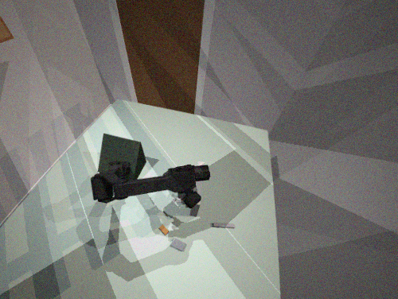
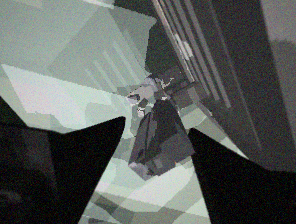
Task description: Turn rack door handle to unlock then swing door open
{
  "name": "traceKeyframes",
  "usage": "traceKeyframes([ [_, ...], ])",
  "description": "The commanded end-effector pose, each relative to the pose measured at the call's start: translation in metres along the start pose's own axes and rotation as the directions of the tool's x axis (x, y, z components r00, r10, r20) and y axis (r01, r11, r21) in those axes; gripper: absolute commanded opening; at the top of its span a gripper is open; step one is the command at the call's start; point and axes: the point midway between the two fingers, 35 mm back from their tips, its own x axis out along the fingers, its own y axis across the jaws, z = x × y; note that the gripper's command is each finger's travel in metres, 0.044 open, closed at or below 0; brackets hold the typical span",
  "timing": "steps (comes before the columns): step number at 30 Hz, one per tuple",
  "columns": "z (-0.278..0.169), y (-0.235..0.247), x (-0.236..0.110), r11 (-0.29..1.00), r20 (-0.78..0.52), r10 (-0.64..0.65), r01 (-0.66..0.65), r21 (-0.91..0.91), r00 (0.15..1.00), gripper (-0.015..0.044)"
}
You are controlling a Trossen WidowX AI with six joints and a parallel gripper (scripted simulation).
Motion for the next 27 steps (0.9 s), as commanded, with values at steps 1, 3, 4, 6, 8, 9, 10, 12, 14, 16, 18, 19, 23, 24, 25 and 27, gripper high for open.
traceKeyframes([
  [1,0.0019,-0.0013,0.0012,0.981,0.003,-0.004,0.005,-0.196,1.000,0.0289],
  [3,0.0019,-0.0013,0.0012,0.956,0.003,-0.004,0.005,-0.292,1.000,0.0289],
  [4,0.0019,-0.0013,0.0012,0.941,0.003,-0.004,0.005,-0.339,1.000,0.0289],
  [6,0.0019,-0.0013,0.0012,0.903,0.003,-0.004,0.005,-0.430,1.000,0.0289],
  [8,0.0019,-0.0013,0.0012,0.856,0.003,-0.004,0.005,-0.518,1.000,0.0289],
  [9,0.0019,-0.0013,0.0012,0.829,0.003,-0.004,0.005,-0.560,1.000,0.0289],
  [10,0.0020,-0.0013,0.0012,0.800,0.003,-0.004,0.005,-0.600,1.000,0.0289],
  [12,0.0020,-0.0012,0.0012,0.737,0.003,-0.004,0.005,-0.676,1.000,0.0289],
  [14,0.0020,-0.0012,0.0012,0.673,0.003,-0.004,0.005,-0.740,1.000,0.0289],
  [16,0.0020,-0.0012,0.0012,0.648,0.003,-0.004,0.005,-0.762,1.000,0.0289],
  [18,0.0020,-0.0012,0.0012,0.648,0.003,-0.004,0.005,-0.762,1.000,0.0289],
  [19,0.0020,-0.0012,0.0012,0.648,0.003,-0.004,0.005,-0.762,1.000,0.0289],
  [23,0.0020,-0.0012,0.0012,0.648,0.003,-0.004,0.005,-0.762,1.000,0.0275],
  [24,0.0020,-0.0012,0.0012,0.648,0.003,-0.004,0.005,-0.762,1.000,0.0269],
  [25,0.0020,-0.0012,0.0012,0.648,0.003,-0.004,0.005,-0.762,1.000,0.0262],
  [27,0.0020,-0.0012,0.0012,0.648,0.003,-0.004,0.005,-0.762,1.000,0.0249],
])
